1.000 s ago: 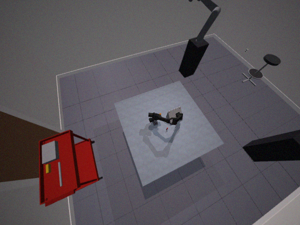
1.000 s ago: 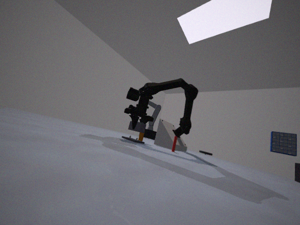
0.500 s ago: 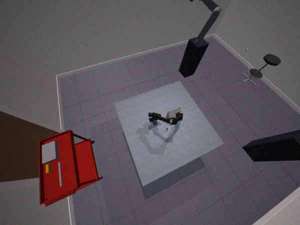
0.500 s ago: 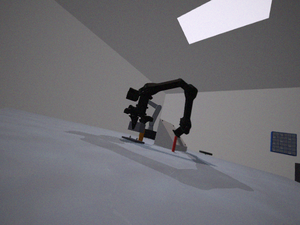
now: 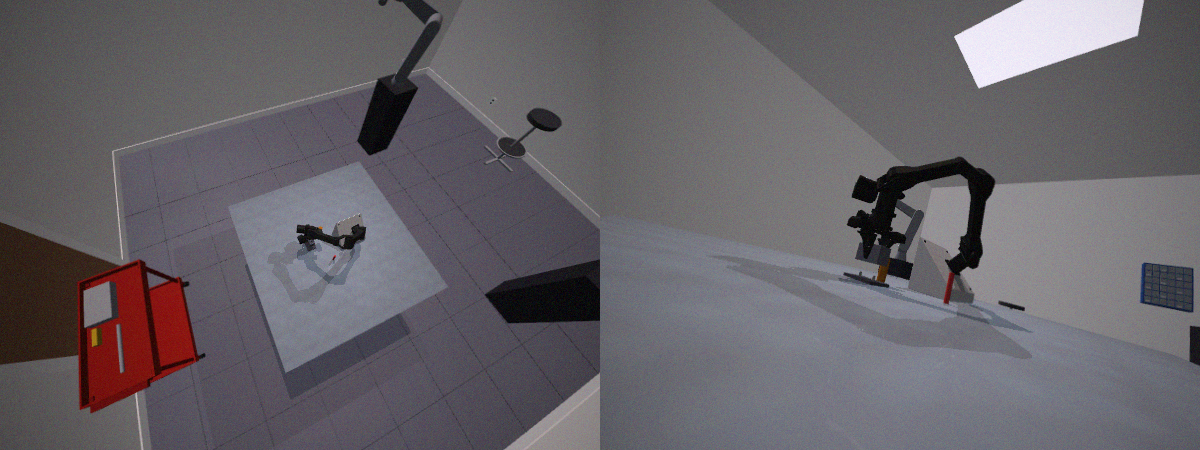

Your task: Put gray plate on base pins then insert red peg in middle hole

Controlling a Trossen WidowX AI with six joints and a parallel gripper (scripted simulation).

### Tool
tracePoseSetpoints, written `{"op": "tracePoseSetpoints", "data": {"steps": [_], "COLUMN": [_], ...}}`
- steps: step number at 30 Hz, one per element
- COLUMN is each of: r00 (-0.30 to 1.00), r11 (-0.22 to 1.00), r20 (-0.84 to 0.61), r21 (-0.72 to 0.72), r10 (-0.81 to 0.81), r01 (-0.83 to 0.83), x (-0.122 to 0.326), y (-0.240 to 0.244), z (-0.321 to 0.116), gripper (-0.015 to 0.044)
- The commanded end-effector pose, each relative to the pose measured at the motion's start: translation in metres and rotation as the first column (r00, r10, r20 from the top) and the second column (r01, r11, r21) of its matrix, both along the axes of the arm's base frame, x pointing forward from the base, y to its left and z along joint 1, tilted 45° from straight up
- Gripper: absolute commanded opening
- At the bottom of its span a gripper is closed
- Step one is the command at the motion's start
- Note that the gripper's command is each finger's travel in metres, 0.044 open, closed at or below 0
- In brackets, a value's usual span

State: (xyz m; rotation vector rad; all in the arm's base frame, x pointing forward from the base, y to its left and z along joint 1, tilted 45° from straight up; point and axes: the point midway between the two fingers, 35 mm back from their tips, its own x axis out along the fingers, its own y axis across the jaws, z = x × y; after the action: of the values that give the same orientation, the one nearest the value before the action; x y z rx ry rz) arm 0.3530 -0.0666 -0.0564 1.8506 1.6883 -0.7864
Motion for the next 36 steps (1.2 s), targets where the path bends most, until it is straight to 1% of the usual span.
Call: {"op": "tracePoseSetpoints", "data": {"steps": [1,24,32,36], "r00": [1.0,1.0,1.0,1.0], "r11": [1.0,1.0,1.0,1.0], "r20": [-0.001,-0.001,0.002,0.002], "r21": [-0.004,-0.003,-0.007,-0.007], "r10": [-0.002,-0.002,0.003,0.003], "r01": [0.002,0.002,-0.003,-0.003], "x": [0.0,0.002,0.002,0.002], "y": [0.001,0.025,0.023,0.023], "z": [-0.004,-0.028,-0.025,-0.025], "gripper": [0.0,0.0,0.0,0.0105]}}
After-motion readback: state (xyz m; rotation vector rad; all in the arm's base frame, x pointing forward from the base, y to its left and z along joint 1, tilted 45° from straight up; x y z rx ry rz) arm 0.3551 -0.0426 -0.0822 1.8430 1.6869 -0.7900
